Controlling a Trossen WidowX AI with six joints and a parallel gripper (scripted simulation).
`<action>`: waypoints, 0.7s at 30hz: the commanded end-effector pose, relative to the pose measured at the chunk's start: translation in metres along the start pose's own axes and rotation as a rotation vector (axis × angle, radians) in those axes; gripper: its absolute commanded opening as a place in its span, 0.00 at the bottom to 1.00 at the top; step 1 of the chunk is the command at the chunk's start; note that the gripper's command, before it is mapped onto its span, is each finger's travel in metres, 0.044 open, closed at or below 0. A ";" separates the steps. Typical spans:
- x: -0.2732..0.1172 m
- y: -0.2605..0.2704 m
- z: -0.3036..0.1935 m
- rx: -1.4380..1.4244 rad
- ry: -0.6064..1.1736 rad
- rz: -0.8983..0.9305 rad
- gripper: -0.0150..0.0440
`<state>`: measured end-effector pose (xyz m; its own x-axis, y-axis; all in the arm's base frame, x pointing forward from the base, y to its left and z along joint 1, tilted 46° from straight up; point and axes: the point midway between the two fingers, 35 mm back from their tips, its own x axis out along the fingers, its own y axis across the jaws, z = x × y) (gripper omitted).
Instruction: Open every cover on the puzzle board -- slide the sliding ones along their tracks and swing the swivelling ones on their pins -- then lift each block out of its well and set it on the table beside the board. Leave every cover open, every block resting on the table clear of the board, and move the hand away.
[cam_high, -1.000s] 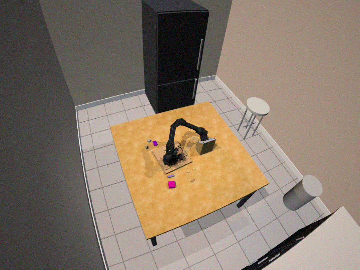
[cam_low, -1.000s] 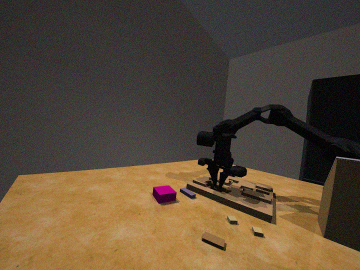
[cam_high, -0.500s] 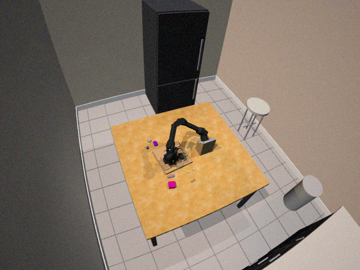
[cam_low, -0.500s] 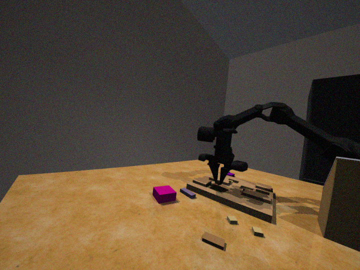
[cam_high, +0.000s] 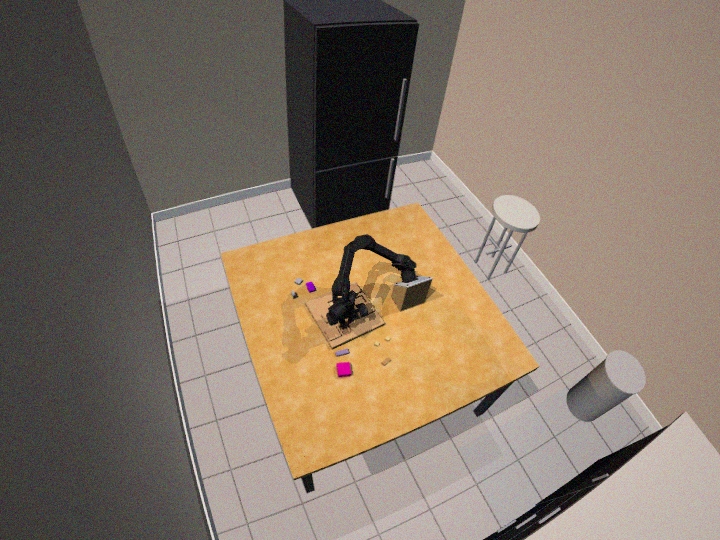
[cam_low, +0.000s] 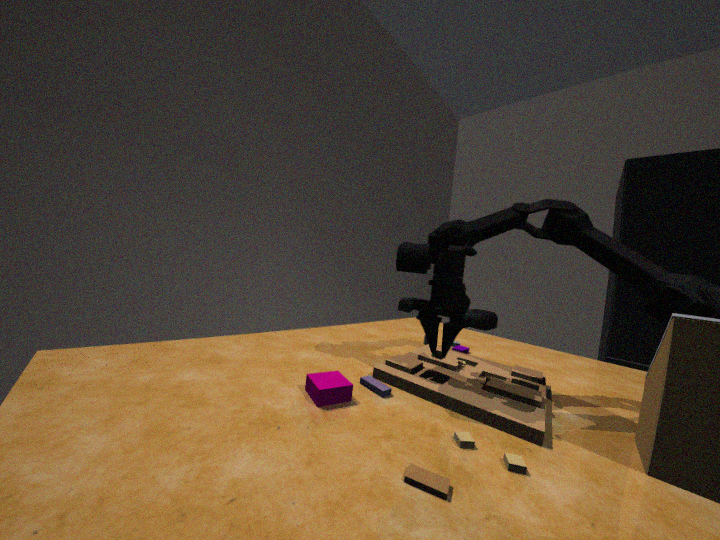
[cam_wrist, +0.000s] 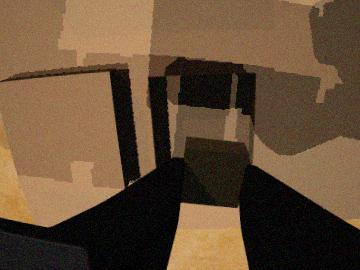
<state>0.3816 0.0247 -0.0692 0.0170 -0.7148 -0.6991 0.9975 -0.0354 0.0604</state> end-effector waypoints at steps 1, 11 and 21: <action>-0.011 0.003 -0.001 0.008 0.007 0.006 0.39; -0.036 0.002 -0.001 0.008 0.007 0.006 0.39; -0.041 0.008 0.025 0.007 0.018 0.003 0.39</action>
<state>0.3861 0.0446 -0.0304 0.0259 -0.7050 -0.7087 0.9968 -0.0350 0.0713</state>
